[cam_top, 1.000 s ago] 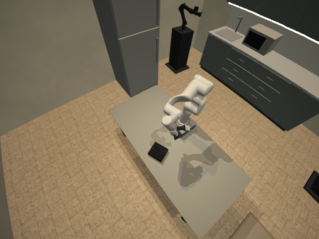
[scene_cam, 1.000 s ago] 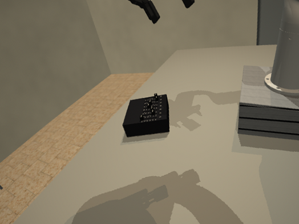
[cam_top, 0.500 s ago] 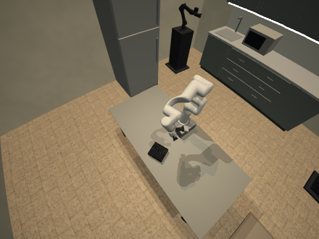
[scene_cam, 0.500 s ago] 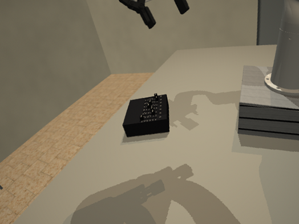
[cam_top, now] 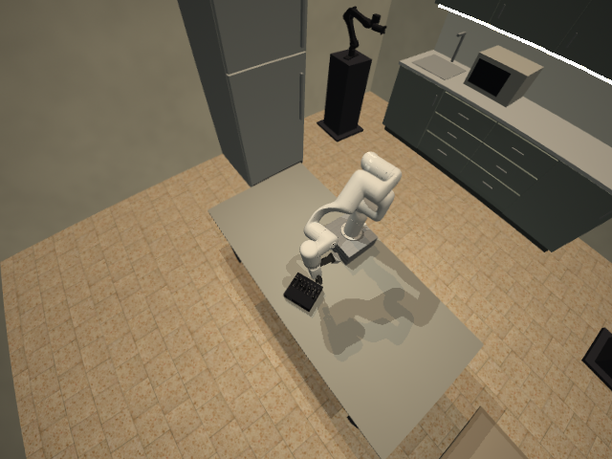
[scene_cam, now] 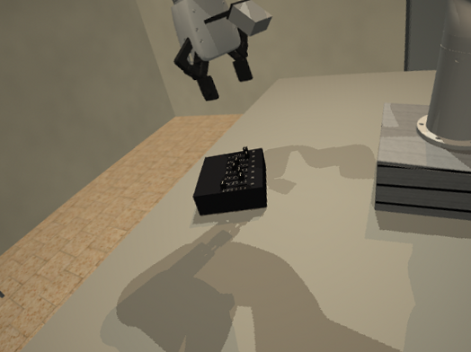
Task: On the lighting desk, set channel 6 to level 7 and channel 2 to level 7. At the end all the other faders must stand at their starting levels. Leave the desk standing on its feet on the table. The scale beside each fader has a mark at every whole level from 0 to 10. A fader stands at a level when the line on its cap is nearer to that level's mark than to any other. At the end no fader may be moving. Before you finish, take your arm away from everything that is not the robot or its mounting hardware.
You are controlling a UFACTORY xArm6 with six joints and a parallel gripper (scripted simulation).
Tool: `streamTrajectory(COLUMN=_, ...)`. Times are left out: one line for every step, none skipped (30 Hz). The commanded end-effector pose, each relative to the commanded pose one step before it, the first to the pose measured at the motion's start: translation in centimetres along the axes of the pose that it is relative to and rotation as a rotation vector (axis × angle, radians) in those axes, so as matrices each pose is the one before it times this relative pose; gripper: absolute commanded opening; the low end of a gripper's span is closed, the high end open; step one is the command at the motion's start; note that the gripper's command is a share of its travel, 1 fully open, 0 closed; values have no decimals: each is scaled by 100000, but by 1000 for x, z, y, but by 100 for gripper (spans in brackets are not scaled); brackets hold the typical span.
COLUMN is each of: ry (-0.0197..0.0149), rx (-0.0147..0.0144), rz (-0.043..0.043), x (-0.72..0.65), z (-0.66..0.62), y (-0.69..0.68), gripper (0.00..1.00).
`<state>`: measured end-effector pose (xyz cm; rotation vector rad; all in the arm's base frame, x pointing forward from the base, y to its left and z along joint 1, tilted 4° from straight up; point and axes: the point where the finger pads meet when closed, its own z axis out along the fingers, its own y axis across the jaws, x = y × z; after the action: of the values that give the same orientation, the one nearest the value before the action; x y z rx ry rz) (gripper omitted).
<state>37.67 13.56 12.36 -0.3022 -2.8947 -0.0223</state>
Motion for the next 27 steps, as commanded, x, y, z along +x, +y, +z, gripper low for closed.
streamTrajectory(ry=-8046, rx=-429, rz=-12088, x=-3434, z=2335, y=283, gripper=100)
streamTrajectory(ry=-2744, rx=557, rz=-5231, x=-987, z=921, y=-95, gripper=100)
streamTrajectory(ry=0, rx=0, rz=0, x=0, z=0, y=0, gripper=100)
streamTrajectory(ry=-2085, rx=469, rz=-4116, x=-707, z=723, y=-95, gripper=100)
streamTrajectory(ry=-1426, rx=342, rz=-2885, x=-460, z=506, y=-75, gripper=100)
streamTrajectory(ry=-822, rx=204, rz=-1689, x=-256, z=296, y=-47, gripper=100)
streamTrajectory(ry=-338, rx=85, rz=-700, x=-103, z=122, y=-20, gripper=100)
streamTrajectory(ry=-53, rx=13, rz=-110, x=-16, z=19, y=-3, gripper=100)
streamTrajectory(ry=0, rx=0, rz=0, x=0, z=0, y=0, gripper=100)
streamTrajectory(ry=0, rx=0, rz=0, x=0, z=0, y=0, gripper=100)
streamTrajectory(ry=0, rx=0, rz=0, x=0, z=0, y=0, gripper=100)
streamTrajectory(ry=0, rx=0, rz=0, x=0, z=0, y=0, gripper=100)
streamTrajectory(ry=0, rx=0, rz=0, x=0, z=0, y=0, gripper=100)
streamTrajectory(ry=0, rx=0, rz=0, x=0, z=0, y=0, gripper=100)
streamTrajectory(ry=0, rx=0, rz=0, x=0, z=0, y=0, gripper=100)
streamTrajectory(ry=0, rx=0, rz=0, x=0, z=0, y=0, gripper=100)
streamTrajectory(ry=0, rx=0, rz=0, x=0, z=0, y=0, gripper=100)
streamTrajectory(ry=0, rx=0, rz=0, x=0, z=0, y=0, gripper=100)
streamTrajectory(ry=0, rx=0, rz=0, x=0, z=0, y=0, gripper=100)
streamTrajectory(ry=0, rx=0, rz=0, x=0, z=0, y=0, gripper=100)
streamTrajectory(ry=0, rx=0, rz=0, x=0, z=0, y=0, gripper=100)
streamTrajectory(ry=0, rx=0, rz=0, x=0, z=0, y=0, gripper=100)
streamTrajectory(ry=-2, rx=-1, rz=15, x=0, z=-1, y=0, gripper=100)
streamTrajectory(ry=-13, rx=-9, rz=104, x=2, z=-4, y=0, gripper=100)
streamTrajectory(ry=-35, rx=-24, rz=271, x=5, z=-10, y=-1, gripper=100)
streamTrajectory(ry=-66, rx=-46, rz=509, x=10, z=-20, y=-2, gripper=100)
streamTrajectory(ry=-104, rx=-74, rz=808, x=16, z=-31, y=-4, gripper=100)
